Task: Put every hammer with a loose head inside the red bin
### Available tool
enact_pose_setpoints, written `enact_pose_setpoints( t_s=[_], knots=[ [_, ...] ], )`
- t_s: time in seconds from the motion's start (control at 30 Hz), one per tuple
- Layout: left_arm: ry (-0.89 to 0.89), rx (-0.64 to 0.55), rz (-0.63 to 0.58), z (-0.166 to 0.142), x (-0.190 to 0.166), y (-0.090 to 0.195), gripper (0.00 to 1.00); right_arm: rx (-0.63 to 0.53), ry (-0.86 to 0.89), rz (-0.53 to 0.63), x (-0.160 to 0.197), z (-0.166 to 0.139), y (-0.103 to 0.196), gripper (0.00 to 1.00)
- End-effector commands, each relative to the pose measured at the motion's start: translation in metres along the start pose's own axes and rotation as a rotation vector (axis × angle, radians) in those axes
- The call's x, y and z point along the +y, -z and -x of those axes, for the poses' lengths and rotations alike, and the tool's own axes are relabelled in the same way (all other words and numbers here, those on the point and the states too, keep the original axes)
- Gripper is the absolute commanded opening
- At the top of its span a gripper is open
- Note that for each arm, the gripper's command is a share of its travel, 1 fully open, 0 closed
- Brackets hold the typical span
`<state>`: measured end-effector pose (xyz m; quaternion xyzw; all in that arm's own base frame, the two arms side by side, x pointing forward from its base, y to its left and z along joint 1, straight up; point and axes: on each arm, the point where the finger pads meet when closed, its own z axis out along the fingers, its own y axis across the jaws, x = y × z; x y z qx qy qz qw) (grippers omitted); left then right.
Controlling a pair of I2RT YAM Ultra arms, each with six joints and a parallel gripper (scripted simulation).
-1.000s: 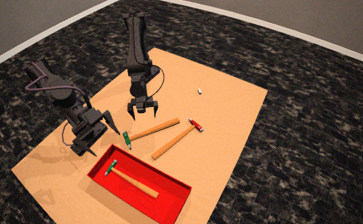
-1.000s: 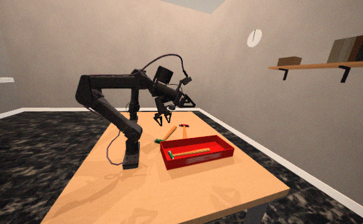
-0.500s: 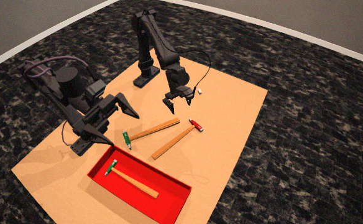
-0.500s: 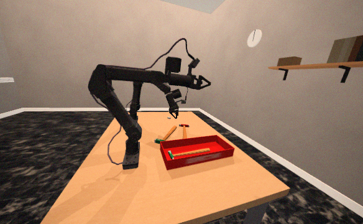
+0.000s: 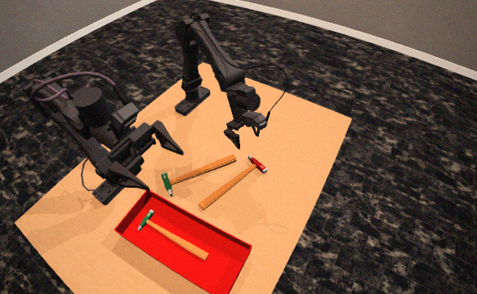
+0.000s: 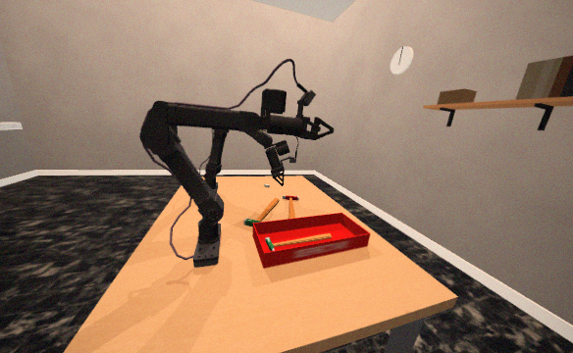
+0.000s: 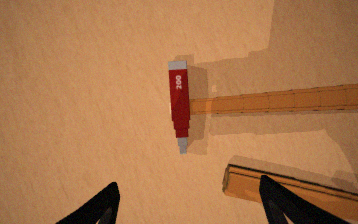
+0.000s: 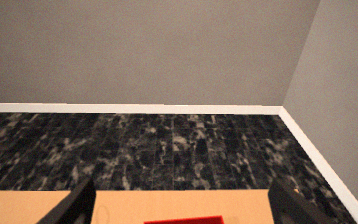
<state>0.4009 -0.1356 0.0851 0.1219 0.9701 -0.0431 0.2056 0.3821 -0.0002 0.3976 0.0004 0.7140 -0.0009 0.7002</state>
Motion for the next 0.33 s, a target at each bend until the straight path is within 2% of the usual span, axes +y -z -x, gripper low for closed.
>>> enact_pose_setpoints(
  t_s=[0.0, 0.3],
  knots=[
    [-0.002, -0.017, -0.002, 0.0093, -0.0019, 0.0042, 1.00, -0.029, -0.001, 0.002, 0.0012, 0.0129, 0.0015, 1.00],
    [-0.003, -0.024, -0.003, 0.0089, -0.0019, 0.0054, 1.00, -0.029, -0.001, 0.002, 0.0012, 0.0129, 0.0015, 1.00]
  ],
)
